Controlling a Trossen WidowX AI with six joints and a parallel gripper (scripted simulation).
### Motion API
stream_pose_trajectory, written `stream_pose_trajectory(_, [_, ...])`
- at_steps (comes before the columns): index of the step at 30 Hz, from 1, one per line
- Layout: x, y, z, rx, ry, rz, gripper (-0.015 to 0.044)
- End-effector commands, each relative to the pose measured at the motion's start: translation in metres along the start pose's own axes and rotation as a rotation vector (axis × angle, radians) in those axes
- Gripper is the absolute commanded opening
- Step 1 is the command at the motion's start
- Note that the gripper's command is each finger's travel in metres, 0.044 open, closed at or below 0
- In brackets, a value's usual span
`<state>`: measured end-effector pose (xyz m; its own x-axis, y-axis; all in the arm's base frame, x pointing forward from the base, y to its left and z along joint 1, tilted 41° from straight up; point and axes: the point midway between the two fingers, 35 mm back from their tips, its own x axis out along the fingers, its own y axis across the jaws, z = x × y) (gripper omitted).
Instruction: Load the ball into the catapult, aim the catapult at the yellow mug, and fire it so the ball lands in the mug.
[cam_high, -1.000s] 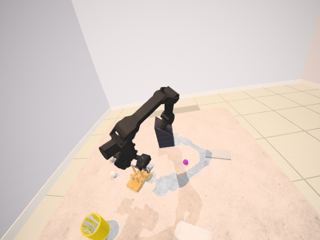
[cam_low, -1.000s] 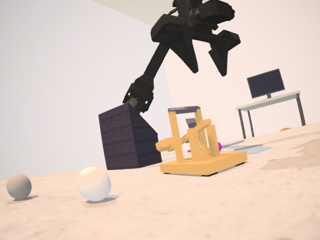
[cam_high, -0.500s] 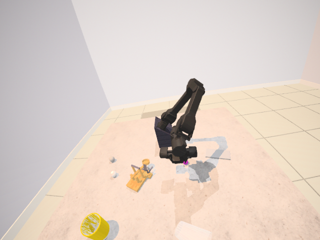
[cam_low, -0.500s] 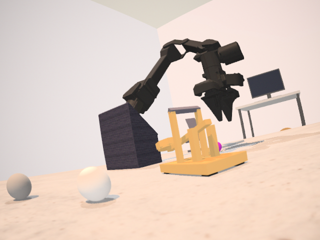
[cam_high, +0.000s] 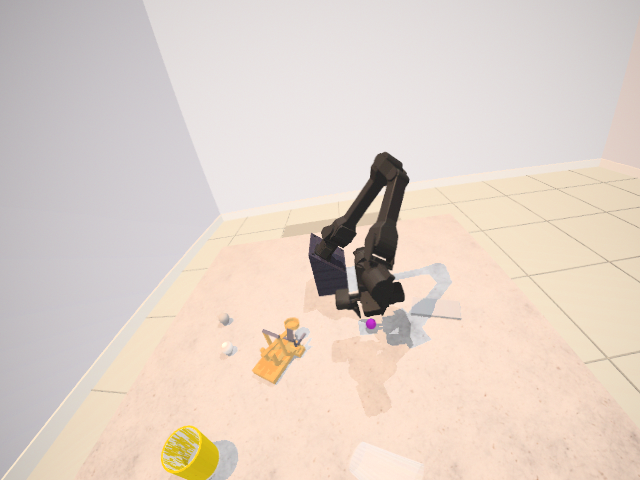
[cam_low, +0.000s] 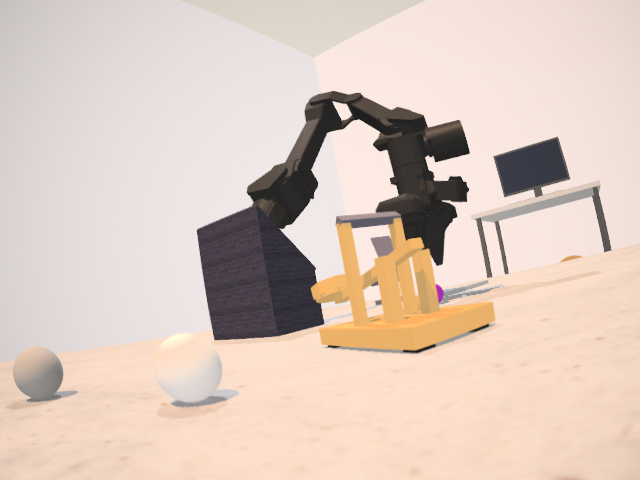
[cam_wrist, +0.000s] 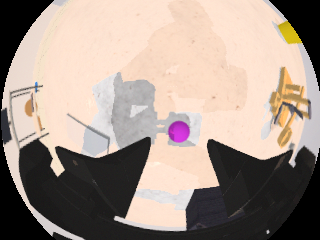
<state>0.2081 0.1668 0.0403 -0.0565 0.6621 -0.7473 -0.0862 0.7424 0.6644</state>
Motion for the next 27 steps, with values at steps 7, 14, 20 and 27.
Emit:
stream_pose_trajectory(7, [0.016,-0.002,-0.005,0.009,0.013,0.0,0.03])
stream_pose_trajectory(14, [0.027,-0.002,-0.005,0.009,0.014,-0.001,0.03])
stream_pose_trajectory(20, [0.037,-0.002,-0.005,0.009,0.014,0.0,0.03])
stream_pose_trajectory(27, [0.048,-0.002,-0.006,0.01,0.014,0.001,0.03])
